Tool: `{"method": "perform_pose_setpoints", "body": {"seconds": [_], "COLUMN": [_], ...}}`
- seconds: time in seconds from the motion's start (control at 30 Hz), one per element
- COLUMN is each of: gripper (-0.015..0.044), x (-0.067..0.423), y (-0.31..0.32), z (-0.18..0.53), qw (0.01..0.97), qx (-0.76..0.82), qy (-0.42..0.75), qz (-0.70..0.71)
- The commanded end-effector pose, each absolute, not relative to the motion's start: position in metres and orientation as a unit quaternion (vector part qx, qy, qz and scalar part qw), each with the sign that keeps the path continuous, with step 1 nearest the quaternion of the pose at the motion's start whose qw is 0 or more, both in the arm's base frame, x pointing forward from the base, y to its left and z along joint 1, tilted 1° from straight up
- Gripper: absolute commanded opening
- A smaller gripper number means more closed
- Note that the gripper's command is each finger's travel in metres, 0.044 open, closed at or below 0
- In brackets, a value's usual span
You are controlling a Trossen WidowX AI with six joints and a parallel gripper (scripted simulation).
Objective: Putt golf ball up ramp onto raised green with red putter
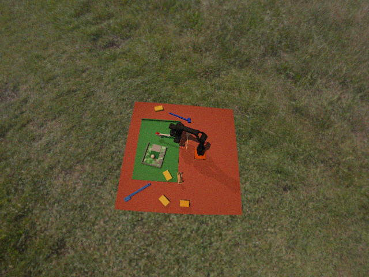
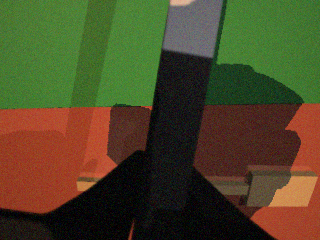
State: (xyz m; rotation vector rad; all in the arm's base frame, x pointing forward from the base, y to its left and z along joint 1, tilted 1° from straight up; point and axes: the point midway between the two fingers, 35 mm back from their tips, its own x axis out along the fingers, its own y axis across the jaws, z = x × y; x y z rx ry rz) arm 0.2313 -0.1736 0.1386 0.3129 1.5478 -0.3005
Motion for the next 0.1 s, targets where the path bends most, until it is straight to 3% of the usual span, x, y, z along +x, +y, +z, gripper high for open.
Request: {"method": "perform_pose_setpoints", "body": {"seconds": [0.0,0.07], "gripper": [0.0,0.0], "x": [0.2318,0.2318], "y": [-0.174,-0.174], "z": [0.1385,0.1385], "qw": [0.695,0.695], "qx": [0.14,0.14], "qy": [0.692,0.692], "qz": [-0.135,-0.135]}}
